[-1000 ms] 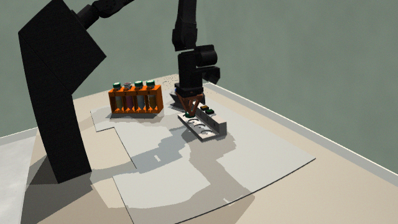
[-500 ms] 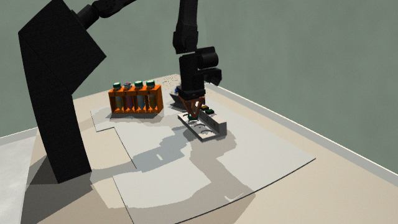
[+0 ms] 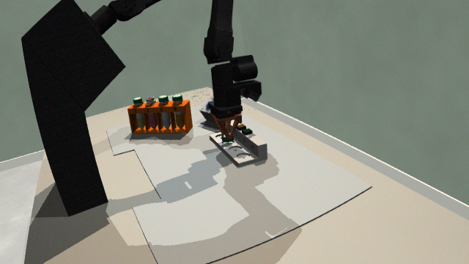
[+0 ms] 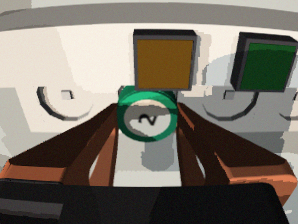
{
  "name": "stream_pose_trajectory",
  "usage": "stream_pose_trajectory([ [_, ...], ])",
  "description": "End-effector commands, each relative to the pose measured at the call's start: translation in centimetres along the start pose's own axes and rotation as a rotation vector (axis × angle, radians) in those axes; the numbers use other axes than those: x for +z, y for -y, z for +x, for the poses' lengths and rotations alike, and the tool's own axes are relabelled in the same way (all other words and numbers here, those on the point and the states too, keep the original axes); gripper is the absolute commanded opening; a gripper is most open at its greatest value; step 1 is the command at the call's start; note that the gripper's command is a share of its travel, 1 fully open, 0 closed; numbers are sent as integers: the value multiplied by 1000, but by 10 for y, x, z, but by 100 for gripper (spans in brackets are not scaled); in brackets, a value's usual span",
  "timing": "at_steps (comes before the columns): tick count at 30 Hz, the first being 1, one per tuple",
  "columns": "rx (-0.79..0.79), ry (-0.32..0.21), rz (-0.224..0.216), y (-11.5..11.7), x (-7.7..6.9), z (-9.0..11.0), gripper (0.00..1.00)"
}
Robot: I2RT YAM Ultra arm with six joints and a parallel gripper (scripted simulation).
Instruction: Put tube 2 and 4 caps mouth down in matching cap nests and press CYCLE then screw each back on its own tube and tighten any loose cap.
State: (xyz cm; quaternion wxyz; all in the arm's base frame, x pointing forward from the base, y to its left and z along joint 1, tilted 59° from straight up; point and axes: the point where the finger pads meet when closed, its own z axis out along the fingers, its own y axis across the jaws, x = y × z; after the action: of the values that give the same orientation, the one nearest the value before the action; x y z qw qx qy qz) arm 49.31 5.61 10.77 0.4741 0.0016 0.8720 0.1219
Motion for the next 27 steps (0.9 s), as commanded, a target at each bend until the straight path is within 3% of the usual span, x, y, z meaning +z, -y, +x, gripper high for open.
stream_pose_trajectory([
  [1, -1, 10, 2, 0, -2, -4, 0],
  [27, -1, 10, 2, 1, 8, -4, 0],
])
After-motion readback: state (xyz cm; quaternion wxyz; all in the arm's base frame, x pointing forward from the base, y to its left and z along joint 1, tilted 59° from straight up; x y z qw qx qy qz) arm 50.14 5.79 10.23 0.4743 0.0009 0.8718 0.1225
